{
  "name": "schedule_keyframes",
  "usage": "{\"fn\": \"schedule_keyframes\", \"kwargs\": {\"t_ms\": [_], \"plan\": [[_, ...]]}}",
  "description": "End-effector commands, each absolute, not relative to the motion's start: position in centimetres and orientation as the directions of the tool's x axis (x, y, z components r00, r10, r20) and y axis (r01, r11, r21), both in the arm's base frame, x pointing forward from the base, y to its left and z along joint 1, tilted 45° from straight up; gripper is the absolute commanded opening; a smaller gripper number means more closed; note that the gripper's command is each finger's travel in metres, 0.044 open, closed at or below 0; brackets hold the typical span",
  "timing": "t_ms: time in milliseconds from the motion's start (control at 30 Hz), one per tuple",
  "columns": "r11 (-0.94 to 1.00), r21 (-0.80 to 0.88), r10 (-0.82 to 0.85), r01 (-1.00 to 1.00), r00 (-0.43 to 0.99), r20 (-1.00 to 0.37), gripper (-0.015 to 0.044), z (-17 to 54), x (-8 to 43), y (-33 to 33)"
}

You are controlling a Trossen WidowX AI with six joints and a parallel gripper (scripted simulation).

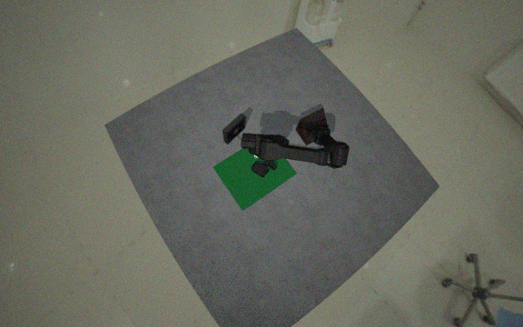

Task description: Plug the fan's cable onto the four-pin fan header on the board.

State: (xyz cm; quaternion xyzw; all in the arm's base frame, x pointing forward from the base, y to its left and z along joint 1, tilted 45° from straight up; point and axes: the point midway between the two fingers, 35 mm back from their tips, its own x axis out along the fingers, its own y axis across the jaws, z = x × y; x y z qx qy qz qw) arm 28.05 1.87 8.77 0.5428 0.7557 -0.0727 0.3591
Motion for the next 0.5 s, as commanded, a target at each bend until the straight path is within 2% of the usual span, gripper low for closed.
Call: {"fn": "schedule_keyframes", "kwargs": {"t_ms": [0, 467], "plan": [[0.311, 0.223, 0.834, 0.924, -0.153, -0.53, 0.044, 8.6, 26.6, -0.6], [0.311, 0.224, 0.835, 0.924, -0.153, -0.529, 0.044, 5.7, 26.3, 2.4]]}}
